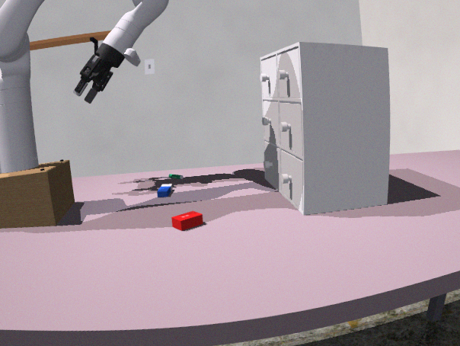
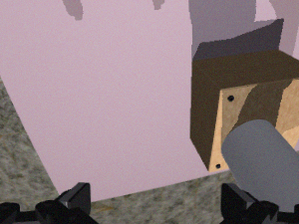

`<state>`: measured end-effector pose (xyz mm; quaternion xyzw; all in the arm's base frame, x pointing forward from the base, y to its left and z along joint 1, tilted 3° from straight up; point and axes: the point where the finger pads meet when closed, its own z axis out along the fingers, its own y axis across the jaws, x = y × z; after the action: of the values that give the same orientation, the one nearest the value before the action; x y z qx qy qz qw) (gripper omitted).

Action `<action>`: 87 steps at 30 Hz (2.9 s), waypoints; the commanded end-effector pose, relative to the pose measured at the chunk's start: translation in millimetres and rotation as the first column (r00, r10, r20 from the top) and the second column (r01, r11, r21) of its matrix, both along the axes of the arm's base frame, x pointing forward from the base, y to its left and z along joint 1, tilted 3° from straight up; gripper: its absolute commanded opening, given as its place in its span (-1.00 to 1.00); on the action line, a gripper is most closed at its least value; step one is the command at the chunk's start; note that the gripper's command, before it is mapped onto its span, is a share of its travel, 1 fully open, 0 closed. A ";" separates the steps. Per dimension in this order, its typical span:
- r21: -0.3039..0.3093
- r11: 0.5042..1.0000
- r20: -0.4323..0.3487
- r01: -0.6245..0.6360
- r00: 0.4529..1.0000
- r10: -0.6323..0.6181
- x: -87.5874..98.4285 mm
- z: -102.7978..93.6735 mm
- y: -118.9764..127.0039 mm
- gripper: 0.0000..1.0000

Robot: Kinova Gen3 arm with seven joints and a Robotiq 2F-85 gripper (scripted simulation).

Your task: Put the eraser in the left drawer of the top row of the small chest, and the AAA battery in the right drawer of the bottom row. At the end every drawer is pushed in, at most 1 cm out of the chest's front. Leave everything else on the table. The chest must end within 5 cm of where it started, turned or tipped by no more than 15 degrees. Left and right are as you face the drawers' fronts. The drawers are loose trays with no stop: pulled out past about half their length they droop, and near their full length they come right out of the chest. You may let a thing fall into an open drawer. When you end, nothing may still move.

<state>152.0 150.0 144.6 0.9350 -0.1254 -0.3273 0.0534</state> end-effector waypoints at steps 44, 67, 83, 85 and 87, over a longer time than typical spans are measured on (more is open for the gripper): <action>0.085 0.989 0.576 -0.124 0.815 0.053 187.8 121.2 -127.0 1.00; 0.069 0.989 0.605 -0.133 0.794 0.065 194.2 132.6 -138.9 1.00; 0.069 0.989 0.604 -0.127 0.794 0.060 194.3 132.6 -138.9 1.00; 0.069 0.989 0.604 -0.127 0.794 0.060 194.3 132.6 -138.9 1.00; 0.069 0.990 0.604 -0.123 0.795 0.057 194.4 132.7 -138.9 1.00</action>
<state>346.0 11.0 276.7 0.9969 -0.0731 -0.0182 -0.0224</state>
